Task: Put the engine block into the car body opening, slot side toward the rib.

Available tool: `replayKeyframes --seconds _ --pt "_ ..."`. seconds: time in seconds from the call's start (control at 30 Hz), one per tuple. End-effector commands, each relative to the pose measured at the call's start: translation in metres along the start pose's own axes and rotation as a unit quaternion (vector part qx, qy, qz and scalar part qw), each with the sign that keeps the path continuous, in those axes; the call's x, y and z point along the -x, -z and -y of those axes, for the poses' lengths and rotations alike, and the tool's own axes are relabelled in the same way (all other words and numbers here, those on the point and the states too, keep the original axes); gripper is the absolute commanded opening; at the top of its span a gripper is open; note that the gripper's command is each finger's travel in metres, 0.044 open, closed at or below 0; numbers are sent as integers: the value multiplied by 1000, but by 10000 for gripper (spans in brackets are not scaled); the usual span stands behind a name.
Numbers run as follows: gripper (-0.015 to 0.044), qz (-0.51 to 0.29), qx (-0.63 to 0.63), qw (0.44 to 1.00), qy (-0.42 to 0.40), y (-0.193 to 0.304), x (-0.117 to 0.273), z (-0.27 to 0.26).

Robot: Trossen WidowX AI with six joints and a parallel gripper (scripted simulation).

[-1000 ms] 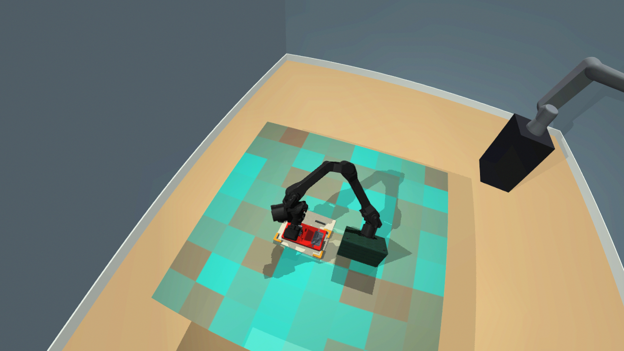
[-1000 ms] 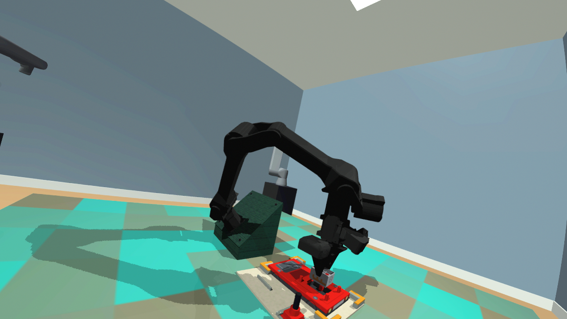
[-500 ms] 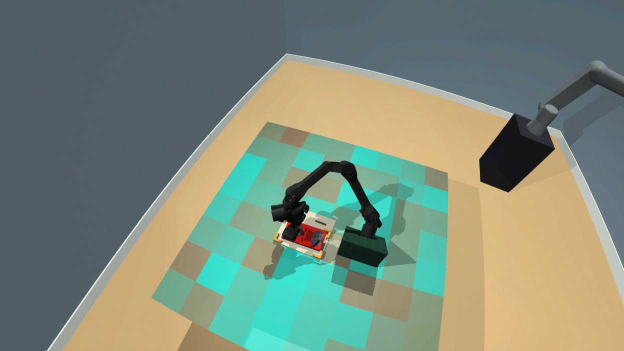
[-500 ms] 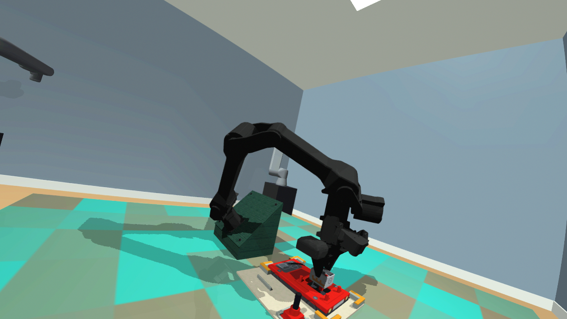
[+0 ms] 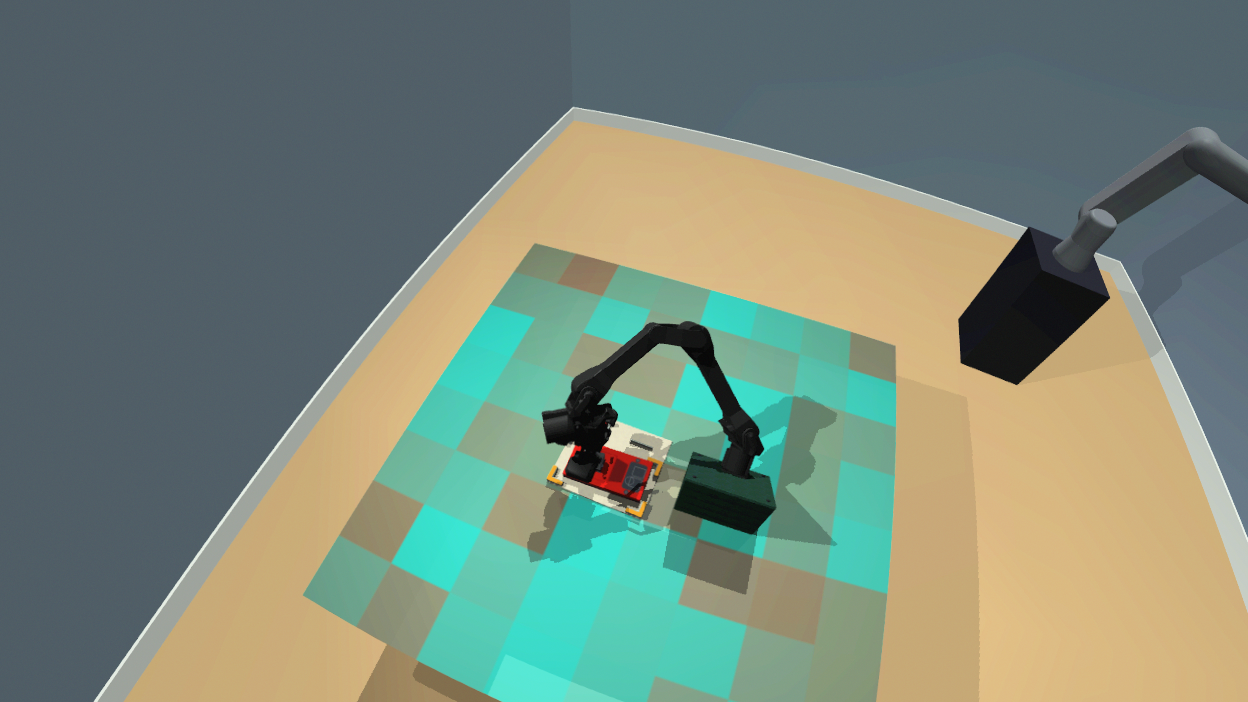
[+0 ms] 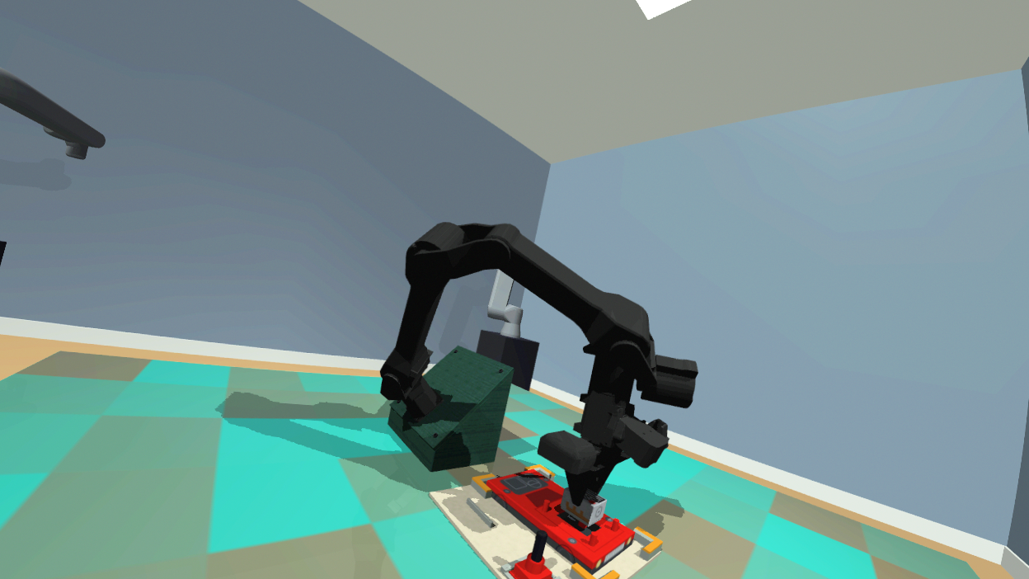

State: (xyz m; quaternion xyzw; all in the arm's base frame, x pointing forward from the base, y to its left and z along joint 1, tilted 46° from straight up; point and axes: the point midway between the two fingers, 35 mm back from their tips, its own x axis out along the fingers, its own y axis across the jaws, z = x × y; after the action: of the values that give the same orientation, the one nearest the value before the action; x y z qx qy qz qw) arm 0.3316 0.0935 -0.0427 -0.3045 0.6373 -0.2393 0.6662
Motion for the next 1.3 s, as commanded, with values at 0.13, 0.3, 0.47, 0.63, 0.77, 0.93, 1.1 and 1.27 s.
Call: replayKeyframes --seconds 0.13,0.3,0.47,0.63,0.77,0.93,1.1,1.27 --pt "159 0 -3 1000 1 0 -3 0" --pt "159 0 -4 1000 2 0 -4 0" --pt "159 0 -3 1000 2 0 -5 0" --pt "159 0 -1 1000 2 0 -6 0" --pt "159 0 1 1000 2 0 -7 0" --pt "159 0 2 1000 2 0 -8 0" --pt "159 0 1 1000 2 0 -9 0" --pt "159 0 1 1000 2 0 -10 0"
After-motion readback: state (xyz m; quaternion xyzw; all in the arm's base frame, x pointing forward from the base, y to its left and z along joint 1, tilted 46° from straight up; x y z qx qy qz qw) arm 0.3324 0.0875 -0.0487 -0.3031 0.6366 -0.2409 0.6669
